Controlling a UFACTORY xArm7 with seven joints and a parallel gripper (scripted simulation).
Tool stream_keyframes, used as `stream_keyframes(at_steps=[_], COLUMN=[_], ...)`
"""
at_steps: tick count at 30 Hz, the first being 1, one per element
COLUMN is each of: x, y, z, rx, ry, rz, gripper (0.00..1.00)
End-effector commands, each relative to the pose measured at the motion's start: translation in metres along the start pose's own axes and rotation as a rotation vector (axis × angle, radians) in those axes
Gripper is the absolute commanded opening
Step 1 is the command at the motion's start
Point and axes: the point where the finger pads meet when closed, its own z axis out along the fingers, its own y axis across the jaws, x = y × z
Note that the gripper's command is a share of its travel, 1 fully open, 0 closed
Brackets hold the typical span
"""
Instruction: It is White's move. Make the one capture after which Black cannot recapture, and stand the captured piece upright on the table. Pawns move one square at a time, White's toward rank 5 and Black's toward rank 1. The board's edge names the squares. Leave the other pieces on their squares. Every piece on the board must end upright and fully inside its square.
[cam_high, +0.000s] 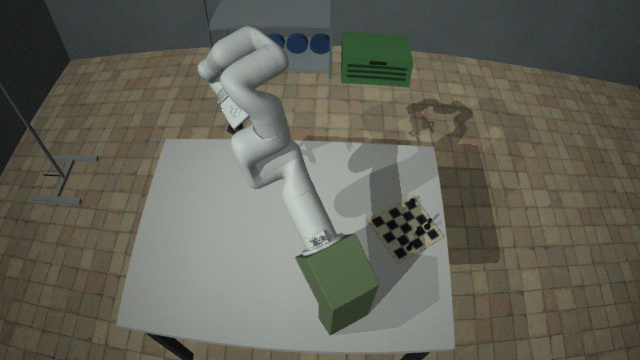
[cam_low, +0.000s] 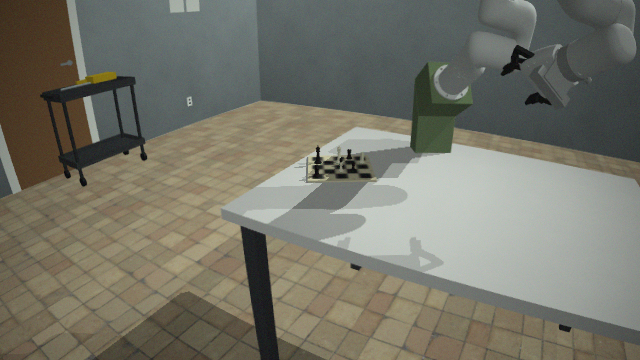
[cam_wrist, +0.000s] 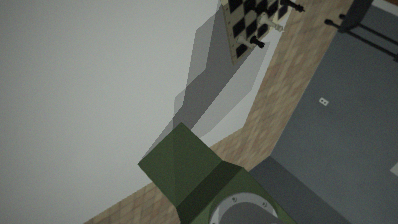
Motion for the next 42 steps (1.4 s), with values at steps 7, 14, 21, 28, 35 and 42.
stream_keyframes(at_steps=[7,14,21,28,35,42], x=[0.0,0.0,0.003,0.043,0.084,0.137], y=[0.0,0.0,-0.002,-0.019,-0.032,-0.039], z=[-0.001,-0.001,-0.001,0.003,0.011,0.027], rx=[0.002,0.002,0.006,0.045,0.077,0.111], ry=[0.002,0.002,0.0,-0.033,-0.069,-0.118], rz=[0.0,0.0,0.023,0.269,0.515,0.831], gripper=[1.0,1.0,1.0,1.0,1.0,1.0])
